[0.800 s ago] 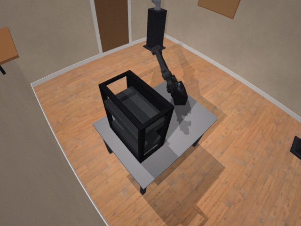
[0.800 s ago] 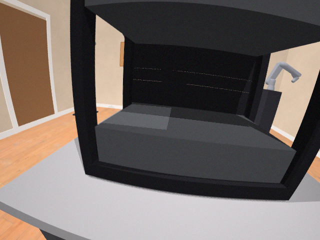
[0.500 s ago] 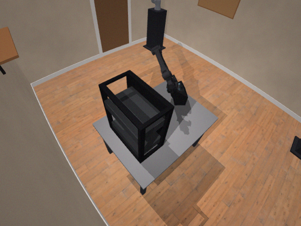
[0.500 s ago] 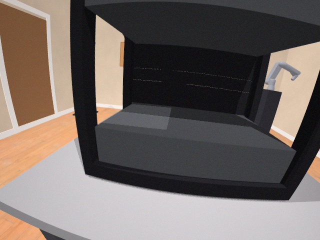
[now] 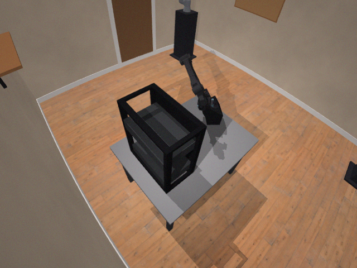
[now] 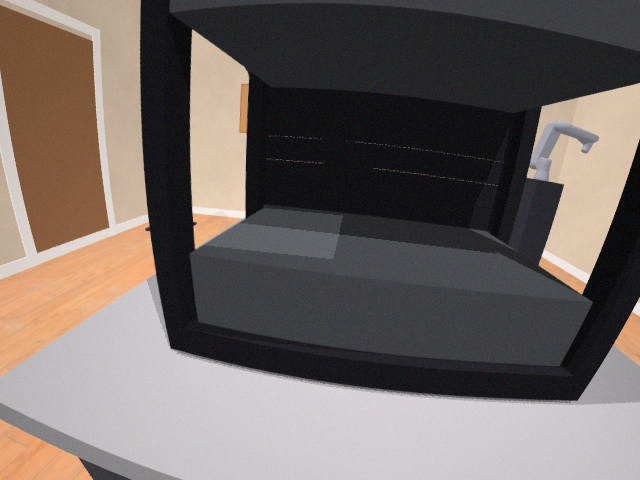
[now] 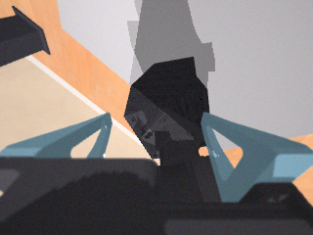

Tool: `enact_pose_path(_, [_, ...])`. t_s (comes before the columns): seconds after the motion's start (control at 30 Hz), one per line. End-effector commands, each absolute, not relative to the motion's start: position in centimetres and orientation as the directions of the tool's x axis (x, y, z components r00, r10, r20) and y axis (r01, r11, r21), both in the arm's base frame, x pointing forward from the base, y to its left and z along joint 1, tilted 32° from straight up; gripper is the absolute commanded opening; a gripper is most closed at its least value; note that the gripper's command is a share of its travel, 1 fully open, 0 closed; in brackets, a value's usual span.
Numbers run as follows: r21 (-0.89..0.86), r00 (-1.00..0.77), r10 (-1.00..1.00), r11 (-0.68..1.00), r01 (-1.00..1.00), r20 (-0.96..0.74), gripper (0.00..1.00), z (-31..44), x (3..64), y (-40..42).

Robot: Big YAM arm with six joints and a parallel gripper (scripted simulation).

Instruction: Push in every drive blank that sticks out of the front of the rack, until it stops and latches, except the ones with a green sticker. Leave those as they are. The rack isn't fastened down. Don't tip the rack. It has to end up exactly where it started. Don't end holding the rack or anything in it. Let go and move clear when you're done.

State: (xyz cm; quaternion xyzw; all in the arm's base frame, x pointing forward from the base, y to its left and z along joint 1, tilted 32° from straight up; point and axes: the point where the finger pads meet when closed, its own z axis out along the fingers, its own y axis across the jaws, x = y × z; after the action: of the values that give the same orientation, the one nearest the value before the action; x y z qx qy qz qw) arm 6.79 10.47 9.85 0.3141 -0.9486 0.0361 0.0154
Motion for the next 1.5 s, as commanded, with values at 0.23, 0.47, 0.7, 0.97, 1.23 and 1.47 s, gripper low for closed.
enact_pose_path(0.23, [-0.048,-0.803,-0.596,0.801,-0.597,0.027,1.00,10.8,7.2,11.2])
enact_pose_path(0.47, [-0.047,-0.804,-0.594,0.803,-0.595,0.022,1.00,10.7,7.3,11.3])
enact_pose_path(0.7, [-0.058,-0.817,-0.576,0.815,-0.577,0.030,1.00,9.5,7.4,11.0])
enact_pose_path(0.97, [-0.052,-0.826,-0.564,0.825,-0.563,-0.006,1.00,9.2,8.1,11.6])
enact_pose_path(1.23, [-0.033,-0.840,-0.535,0.845,-0.534,-0.096,1.00,8.5,9.7,13.3])
enact_pose_path(1.47, [-0.012,-0.847,-0.501,0.862,-0.507,-0.178,1.00,8.0,11.3,14.8])
